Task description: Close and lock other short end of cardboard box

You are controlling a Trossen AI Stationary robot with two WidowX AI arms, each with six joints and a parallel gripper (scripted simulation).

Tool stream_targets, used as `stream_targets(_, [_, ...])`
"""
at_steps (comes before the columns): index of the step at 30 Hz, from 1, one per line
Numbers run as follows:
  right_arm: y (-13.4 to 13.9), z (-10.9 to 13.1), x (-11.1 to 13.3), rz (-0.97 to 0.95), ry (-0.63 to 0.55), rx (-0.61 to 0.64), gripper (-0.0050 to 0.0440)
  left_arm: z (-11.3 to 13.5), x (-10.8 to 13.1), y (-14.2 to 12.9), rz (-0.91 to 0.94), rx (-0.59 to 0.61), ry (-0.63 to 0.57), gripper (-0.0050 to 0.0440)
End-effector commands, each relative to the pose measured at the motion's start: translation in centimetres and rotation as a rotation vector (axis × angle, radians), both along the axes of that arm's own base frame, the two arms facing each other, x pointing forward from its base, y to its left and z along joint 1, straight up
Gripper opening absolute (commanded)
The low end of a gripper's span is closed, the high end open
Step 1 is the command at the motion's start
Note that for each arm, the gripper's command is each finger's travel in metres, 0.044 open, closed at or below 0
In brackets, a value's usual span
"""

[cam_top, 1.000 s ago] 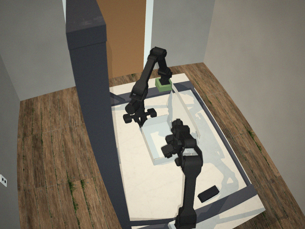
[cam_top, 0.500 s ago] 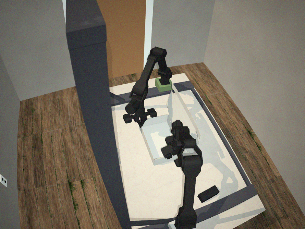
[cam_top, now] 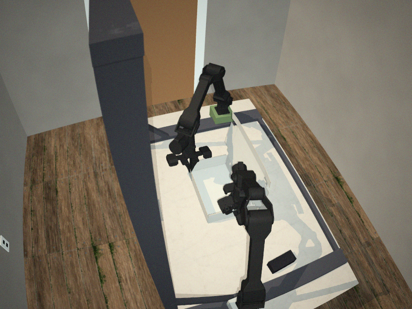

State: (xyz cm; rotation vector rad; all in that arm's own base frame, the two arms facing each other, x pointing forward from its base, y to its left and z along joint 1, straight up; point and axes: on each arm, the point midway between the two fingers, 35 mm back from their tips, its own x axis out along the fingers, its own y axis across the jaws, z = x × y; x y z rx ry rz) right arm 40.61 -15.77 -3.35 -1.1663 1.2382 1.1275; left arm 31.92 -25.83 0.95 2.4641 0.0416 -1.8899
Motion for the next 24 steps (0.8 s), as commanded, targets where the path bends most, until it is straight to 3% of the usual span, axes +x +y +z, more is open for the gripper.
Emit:
stream_targets(1, [-0.25, 1.29, 0.49, 0.002, -0.029, -0.014, 0.0090, 0.65, 0.16, -0.26, -0.001, -0.016, -0.011, 0.0006])
stream_targets(12, [-0.25, 1.29, 0.49, 0.002, -0.029, -0.014, 0.0016, 0.65, 0.16, -0.26, -0.001, -0.016, -0.011, 0.0006])
stream_targets(23, [-0.29, 1.29, 0.44, 0.002, -0.026, -0.015, 0.0015, 0.64, 0.12, -0.30, -0.002, -0.018, -0.009, 0.0006])
stream_targets(24, [-0.29, 1.29, 0.44, 0.002, -0.026, -0.015, 0.0039, 0.64, 0.12, -0.30, -0.002, -0.018, -0.009, 0.0030])
